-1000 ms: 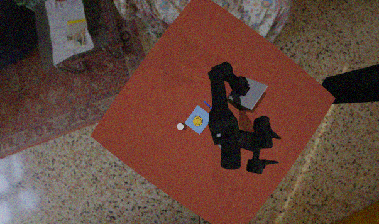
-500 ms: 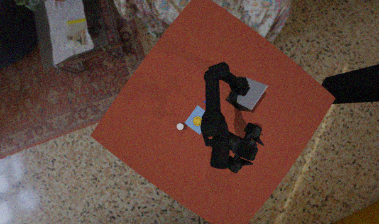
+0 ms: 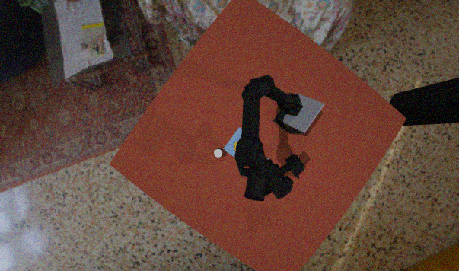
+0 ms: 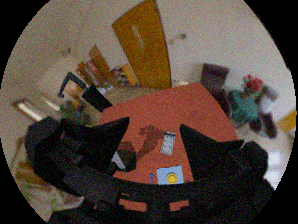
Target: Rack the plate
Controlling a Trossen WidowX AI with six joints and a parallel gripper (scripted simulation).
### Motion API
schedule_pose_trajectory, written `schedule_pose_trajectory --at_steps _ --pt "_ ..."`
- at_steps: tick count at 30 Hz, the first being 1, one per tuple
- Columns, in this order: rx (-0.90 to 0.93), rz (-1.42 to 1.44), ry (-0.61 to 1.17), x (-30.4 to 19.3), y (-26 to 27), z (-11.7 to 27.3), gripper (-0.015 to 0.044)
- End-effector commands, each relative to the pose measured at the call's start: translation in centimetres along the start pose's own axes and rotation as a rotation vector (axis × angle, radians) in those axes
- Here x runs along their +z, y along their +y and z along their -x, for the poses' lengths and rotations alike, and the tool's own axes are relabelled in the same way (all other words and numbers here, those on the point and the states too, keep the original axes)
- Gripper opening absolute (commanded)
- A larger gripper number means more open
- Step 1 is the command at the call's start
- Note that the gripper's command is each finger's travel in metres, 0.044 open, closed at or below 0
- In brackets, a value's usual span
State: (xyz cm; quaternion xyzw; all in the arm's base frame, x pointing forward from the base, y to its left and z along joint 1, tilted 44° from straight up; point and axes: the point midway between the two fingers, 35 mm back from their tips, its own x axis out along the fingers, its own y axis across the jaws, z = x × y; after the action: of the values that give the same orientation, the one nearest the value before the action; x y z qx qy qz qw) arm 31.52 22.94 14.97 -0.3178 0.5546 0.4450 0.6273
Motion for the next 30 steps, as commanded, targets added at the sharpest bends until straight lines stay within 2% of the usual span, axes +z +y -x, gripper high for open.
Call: schedule_pose_trajectory --at_steps 1,30 --pt "-0.056 -0.102 0.050 -1.7 -1.3 0.1 0.0400" --pt "-0.582 -0.845 0.426 -16.8 -9.3 1.6 0.0400"
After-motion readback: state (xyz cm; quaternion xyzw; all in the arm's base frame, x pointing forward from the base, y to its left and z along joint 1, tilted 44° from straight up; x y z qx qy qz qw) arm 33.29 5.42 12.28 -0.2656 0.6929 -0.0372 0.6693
